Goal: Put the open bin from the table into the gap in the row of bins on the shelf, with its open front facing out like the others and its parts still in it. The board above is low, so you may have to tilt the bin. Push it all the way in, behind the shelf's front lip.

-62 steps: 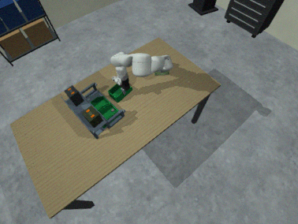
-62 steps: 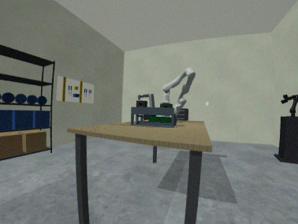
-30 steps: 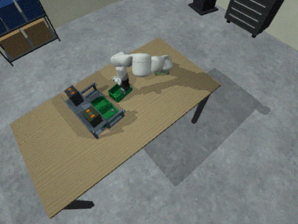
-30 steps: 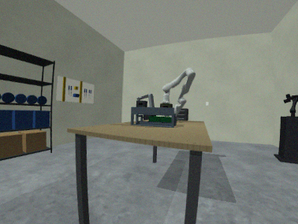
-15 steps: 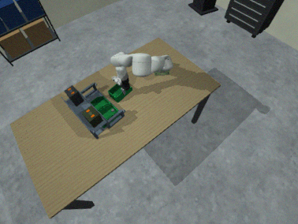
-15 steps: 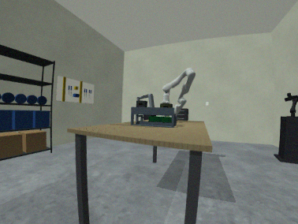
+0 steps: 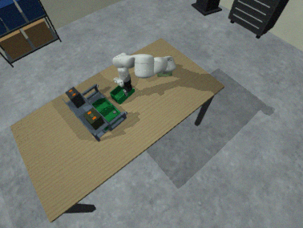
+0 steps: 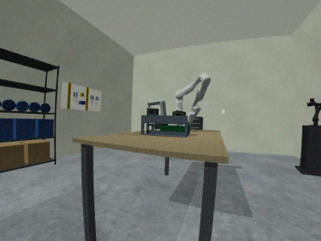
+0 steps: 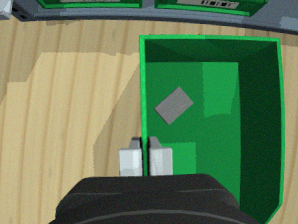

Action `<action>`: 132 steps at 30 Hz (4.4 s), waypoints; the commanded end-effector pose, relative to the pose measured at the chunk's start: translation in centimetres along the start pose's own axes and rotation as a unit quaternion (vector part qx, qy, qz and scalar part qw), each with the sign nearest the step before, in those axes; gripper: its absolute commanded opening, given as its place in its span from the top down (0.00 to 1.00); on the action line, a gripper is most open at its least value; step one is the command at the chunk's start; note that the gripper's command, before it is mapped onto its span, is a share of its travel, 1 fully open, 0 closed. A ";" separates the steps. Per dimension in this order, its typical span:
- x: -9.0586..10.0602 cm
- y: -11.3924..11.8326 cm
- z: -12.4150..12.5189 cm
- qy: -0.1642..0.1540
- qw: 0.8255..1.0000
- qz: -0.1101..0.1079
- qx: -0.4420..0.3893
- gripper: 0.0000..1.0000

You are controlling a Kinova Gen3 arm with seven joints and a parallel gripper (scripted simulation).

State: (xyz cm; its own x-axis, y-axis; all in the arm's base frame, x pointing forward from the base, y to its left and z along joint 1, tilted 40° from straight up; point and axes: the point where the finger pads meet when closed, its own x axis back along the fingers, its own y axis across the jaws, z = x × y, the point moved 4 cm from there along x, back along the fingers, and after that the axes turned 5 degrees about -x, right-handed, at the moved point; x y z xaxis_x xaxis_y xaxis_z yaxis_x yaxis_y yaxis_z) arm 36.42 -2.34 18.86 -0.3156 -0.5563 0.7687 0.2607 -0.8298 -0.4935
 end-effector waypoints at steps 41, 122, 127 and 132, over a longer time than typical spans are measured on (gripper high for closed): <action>2.9 0.1 0.1 0.002 1.000 -0.001 -0.002 1.00; 2.9 5.1 -0.3 0.002 1.000 0.000 -0.018 1.00; 2.8 7.0 -0.4 0.002 1.000 0.000 -0.022 1.00; 2.8 8.4 -0.4 0.003 1.000 -0.001 -0.025 1.00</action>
State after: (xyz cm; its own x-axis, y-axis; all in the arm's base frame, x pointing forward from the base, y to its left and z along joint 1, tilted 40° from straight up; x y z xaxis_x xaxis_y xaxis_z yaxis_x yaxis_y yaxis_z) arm 37.19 -10.04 17.24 -0.3168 -0.5548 0.7693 0.2244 -0.8319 -0.5075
